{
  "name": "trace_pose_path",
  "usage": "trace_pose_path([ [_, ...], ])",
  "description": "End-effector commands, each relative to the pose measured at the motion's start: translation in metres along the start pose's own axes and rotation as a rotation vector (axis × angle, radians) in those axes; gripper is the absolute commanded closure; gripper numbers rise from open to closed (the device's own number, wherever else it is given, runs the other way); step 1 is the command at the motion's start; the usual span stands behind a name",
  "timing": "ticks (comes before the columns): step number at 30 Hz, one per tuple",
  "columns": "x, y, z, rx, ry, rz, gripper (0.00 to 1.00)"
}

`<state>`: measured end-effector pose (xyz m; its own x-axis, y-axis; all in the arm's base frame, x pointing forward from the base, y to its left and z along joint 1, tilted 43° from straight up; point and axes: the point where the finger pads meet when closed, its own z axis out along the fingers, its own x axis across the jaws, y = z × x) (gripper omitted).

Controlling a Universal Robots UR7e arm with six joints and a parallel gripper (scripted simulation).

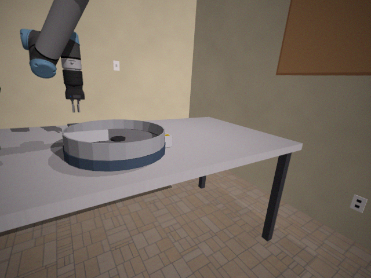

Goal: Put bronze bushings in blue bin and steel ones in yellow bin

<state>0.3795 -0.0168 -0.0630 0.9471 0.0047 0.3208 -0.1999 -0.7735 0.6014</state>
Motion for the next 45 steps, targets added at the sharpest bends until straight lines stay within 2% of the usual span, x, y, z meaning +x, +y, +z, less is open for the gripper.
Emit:
trace_pose_path([
  [1,-0.003,0.030,0.004,0.008,0.008,-0.002,0.60],
  [3,-0.003,0.030,0.004,0.008,0.008,-0.002,0.60],
  [6,-0.008,0.060,0.008,0.008,0.007,-0.002,0.60],
  [9,-0.008,0.060,0.008,0.008,0.007,-0.002,0.60],
  [13,-0.013,0.100,0.013,0.008,0.007,-0.002,0.60],
  [14,-0.013,0.101,0.013,0.008,0.007,-0.002,0.60],
  [15,-0.015,0.111,0.015,0.008,0.007,-0.002,0.60],
  [20,-0.015,0.111,0.015,0.008,0.007,-0.002,0.60],
  [25,-0.021,0.159,0.021,0.007,0.006,-0.001,0.60],
  [38,-0.021,0.161,0.021,0.008,0.006,-0.001,0.60],
  [43,-0.021,0.160,0.036,0.006,0.006,-0.001,0.60],
  [45,-0.021,0.160,0.036,0.006,0.006,-0.001,0.60],
])
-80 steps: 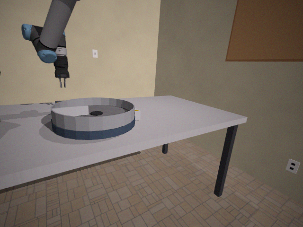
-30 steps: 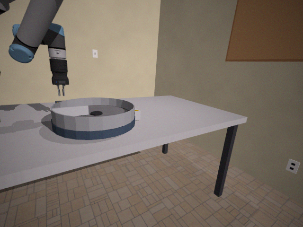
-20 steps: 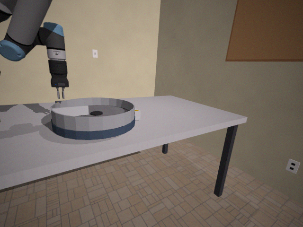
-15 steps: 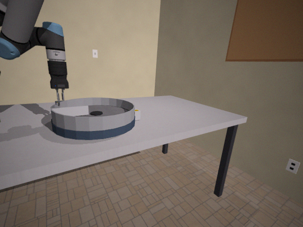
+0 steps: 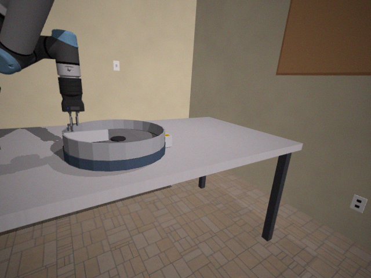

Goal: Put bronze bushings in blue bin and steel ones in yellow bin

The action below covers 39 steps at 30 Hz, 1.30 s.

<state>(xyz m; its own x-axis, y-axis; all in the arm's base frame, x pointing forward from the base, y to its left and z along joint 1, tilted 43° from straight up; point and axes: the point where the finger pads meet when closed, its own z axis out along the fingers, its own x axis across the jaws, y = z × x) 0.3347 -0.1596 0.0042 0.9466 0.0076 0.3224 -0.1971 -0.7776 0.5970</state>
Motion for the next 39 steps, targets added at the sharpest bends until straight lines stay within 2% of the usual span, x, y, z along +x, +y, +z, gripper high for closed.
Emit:
trace_pose_path([
  [1,0.000,0.000,0.006,-0.001,0.002,0.000,0.60],
  [6,0.000,0.000,0.021,0.000,0.003,0.000,0.60],
  [11,0.000,0.000,0.021,0.000,0.003,0.000,0.60],
  [16,0.000,0.001,0.035,0.001,0.003,0.000,0.60],
  [28,0.000,0.001,0.035,0.001,0.003,0.000,0.60],
  [39,0.000,0.001,0.046,0.001,0.003,0.000,0.60],
])
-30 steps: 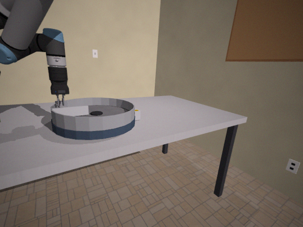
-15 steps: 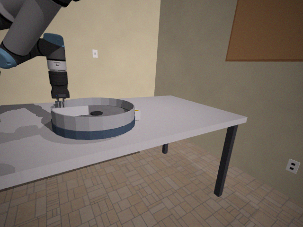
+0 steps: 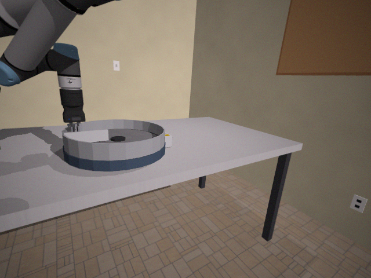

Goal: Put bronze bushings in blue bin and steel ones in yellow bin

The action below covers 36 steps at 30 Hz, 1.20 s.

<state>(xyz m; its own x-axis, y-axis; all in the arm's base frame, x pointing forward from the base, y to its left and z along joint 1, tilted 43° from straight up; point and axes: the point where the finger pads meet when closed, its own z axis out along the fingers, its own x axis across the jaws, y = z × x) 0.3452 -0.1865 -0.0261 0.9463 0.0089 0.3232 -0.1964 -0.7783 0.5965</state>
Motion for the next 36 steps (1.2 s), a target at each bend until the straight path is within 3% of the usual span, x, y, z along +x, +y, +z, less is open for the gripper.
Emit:
trace_pose_path([
  [1,0.000,0.000,0.005,0.000,0.001,0.000,0.60],
  [31,0.000,0.000,0.020,0.000,0.001,0.000,0.60],
  [32,0.000,0.000,0.020,0.000,0.001,0.000,1.00],
  [36,0.000,0.000,0.020,0.000,0.001,0.000,1.00],
])
